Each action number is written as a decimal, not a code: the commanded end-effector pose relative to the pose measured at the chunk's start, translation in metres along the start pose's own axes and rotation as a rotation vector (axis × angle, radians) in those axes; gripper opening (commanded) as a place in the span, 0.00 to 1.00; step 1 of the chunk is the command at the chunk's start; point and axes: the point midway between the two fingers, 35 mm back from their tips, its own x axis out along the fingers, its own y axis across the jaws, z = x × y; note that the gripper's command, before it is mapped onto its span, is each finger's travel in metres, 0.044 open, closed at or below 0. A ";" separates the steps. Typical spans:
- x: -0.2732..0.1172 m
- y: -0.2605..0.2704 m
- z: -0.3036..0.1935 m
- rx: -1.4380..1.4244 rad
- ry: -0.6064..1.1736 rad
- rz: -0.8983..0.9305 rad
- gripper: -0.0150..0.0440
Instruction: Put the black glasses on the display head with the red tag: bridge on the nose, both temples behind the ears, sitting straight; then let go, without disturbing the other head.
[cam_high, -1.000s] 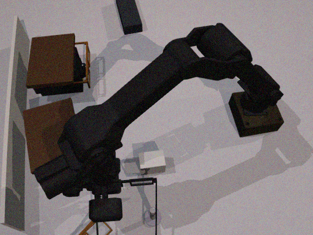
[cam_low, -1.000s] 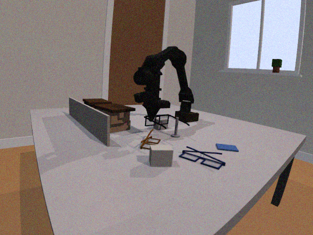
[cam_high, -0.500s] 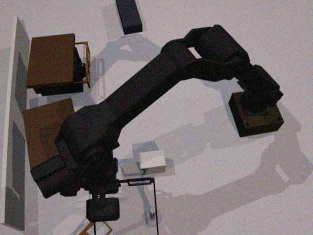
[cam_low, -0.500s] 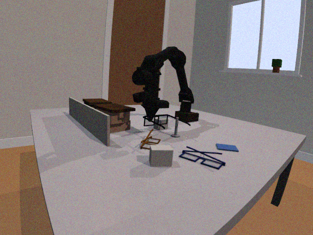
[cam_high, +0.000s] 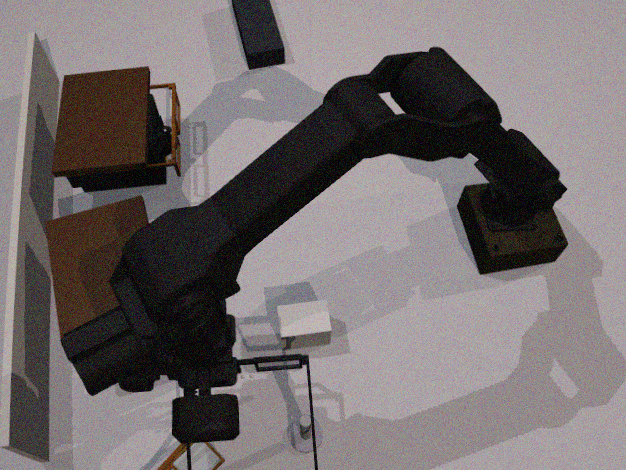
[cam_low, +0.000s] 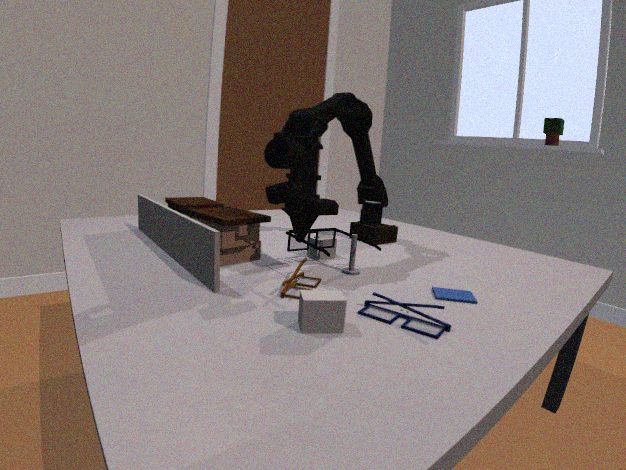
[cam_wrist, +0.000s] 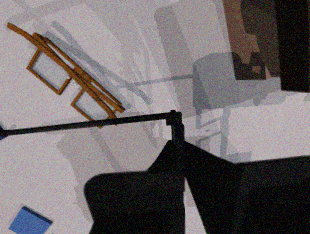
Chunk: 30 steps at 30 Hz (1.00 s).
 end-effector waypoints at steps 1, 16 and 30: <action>0.000 -0.001 -0.001 -0.002 -0.002 -0.004 0.25; 0.000 -0.001 -0.006 -0.002 -0.002 -0.004 0.25; -0.059 0.000 -0.012 -0.002 -0.002 -0.004 0.25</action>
